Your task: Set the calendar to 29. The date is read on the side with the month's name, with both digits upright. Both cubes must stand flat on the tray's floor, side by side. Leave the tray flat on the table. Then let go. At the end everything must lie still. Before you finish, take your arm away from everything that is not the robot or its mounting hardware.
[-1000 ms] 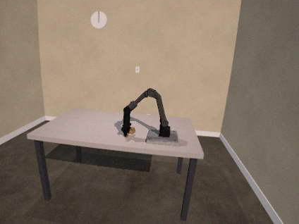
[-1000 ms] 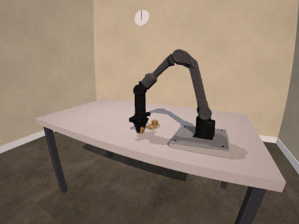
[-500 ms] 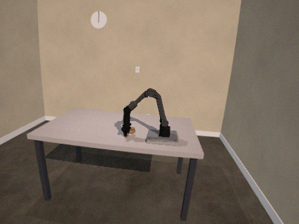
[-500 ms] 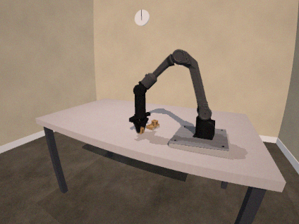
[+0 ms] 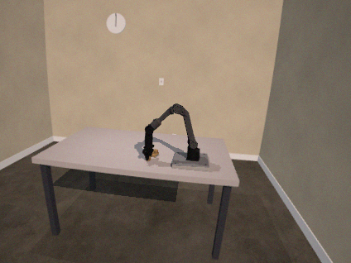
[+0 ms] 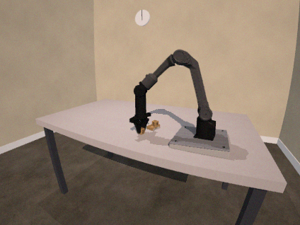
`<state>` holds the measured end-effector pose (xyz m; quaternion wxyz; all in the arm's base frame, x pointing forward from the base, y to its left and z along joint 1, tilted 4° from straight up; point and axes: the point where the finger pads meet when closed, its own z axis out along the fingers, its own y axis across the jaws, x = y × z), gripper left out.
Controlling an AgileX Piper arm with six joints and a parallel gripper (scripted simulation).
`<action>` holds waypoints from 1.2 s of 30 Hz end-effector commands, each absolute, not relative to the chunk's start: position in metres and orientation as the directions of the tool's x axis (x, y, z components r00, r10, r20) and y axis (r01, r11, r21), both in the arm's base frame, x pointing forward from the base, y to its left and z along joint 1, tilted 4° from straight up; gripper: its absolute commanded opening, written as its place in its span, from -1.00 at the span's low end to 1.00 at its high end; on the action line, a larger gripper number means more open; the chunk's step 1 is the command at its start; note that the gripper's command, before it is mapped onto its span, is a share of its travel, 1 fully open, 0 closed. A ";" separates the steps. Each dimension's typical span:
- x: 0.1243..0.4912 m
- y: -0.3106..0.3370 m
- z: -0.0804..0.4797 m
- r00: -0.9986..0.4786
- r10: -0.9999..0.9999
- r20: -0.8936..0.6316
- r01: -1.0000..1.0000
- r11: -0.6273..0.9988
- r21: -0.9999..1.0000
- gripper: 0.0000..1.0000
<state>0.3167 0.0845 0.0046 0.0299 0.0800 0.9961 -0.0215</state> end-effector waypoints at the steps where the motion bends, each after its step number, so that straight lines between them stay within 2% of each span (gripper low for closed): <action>1: 0.316 0.084 0.004 -0.985 0.159 -0.061 0.161 0.986 -0.040 -0.34; 5: 0.316 0.084 0.004 -0.985 0.159 -0.061 0.161 0.986 -0.040 -0.34; 6: 0.316 0.084 0.004 -0.985 0.159 -0.061 0.161 0.986 -0.040 -0.24; 10: 0.316 0.084 0.004 -0.985 0.159 -0.061 0.161 0.986 -0.040 -0.24; 11: 0.316 0.084 0.004 -0.985 0.159 -0.061 0.161 0.986 -0.040 -0.14; 13: 0.316 0.084 0.004 -0.985 0.159 -0.061 0.161 0.986 -0.040 -0.14; 14: 0.316 0.084 0.004 -0.985 0.159 -0.061 0.161 0.986 -0.040 -0.03; 16: 0.316 0.084 0.004 -0.985 0.159 -0.061 0.161 0.986 -0.040 -0.03; 17: 0.316 0.084 0.004 -0.985 0.159 -0.061 0.161 0.986 -0.040 0.07; 19: 0.316 0.084 0.004 -0.985 0.159 -0.061 0.161 0.986 -0.040 0.07; 20: 0.316 0.084 0.004 -0.985 0.159 -0.061 0.161 0.986 -0.040 0.17; 36: 0.317 0.085 0.011 -0.985 0.159 -0.067 0.161 0.986 -0.037 0.17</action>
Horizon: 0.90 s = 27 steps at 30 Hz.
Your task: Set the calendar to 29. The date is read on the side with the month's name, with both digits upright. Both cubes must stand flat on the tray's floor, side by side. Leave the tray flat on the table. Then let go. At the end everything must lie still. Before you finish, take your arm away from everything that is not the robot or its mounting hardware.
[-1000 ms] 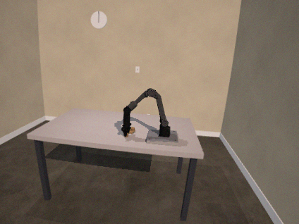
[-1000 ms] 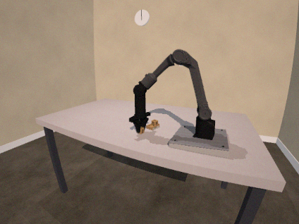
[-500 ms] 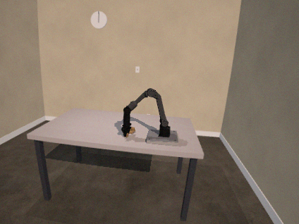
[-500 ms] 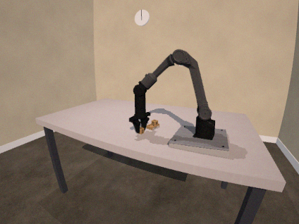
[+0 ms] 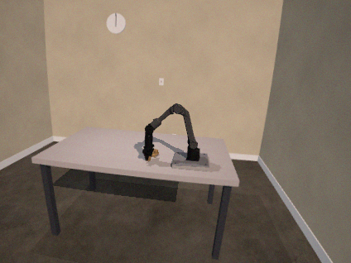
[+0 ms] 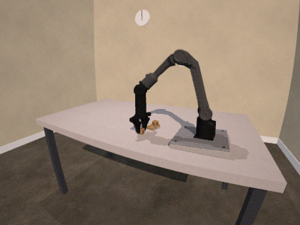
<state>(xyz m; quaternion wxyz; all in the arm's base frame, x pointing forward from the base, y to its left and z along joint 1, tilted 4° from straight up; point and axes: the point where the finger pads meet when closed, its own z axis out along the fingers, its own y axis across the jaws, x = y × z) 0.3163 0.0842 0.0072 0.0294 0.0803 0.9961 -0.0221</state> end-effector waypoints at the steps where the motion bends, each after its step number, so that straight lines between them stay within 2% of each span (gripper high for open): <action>1: 0.317 0.085 0.014 -0.985 0.159 -0.067 0.161 0.986 -0.037 0.17; 19: 0.313 0.088 0.088 -0.985 0.158 -0.067 0.161 0.986 -0.036 0.17; 27: 0.312 0.089 0.094 -0.985 0.158 -0.063 0.161 0.986 -0.039 0.17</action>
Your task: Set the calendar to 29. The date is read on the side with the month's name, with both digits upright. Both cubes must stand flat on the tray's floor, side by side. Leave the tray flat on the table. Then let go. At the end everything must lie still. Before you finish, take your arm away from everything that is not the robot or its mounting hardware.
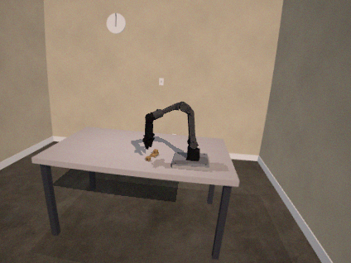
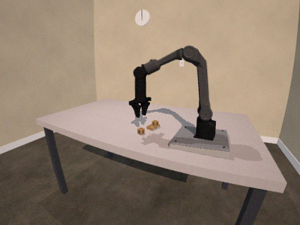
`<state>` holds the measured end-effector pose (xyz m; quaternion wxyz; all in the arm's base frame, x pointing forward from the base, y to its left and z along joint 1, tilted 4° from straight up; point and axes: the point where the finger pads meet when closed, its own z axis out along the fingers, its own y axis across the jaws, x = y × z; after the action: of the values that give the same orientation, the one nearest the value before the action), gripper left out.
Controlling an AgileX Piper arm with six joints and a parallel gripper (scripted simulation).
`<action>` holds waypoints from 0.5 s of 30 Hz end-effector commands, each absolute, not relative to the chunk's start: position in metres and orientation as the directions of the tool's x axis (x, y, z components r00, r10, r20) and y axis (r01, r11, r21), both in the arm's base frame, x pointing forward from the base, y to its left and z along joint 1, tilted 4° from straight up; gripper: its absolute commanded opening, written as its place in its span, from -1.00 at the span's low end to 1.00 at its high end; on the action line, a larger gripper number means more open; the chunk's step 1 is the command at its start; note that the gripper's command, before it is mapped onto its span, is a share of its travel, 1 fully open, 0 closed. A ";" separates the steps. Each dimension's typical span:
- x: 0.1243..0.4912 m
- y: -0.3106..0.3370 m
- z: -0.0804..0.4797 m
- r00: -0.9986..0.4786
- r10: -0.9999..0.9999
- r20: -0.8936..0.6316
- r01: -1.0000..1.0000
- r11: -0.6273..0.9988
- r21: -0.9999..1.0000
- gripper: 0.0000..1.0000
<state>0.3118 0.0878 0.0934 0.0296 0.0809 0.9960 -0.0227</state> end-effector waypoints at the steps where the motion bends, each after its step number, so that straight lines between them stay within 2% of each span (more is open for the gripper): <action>1: 0.312 0.089 0.094 -0.985 0.158 -0.063 0.161 0.986 -0.038 0.17; 2: 0.312 0.089 0.094 -0.985 0.158 -0.063 0.161 0.986 -0.038 1.00; 15: 0.312 0.089 0.094 -0.985 0.158 -0.064 0.161 0.986 -0.038 1.00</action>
<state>0.3116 0.0877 0.0934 0.0291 0.0809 0.9960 -0.0229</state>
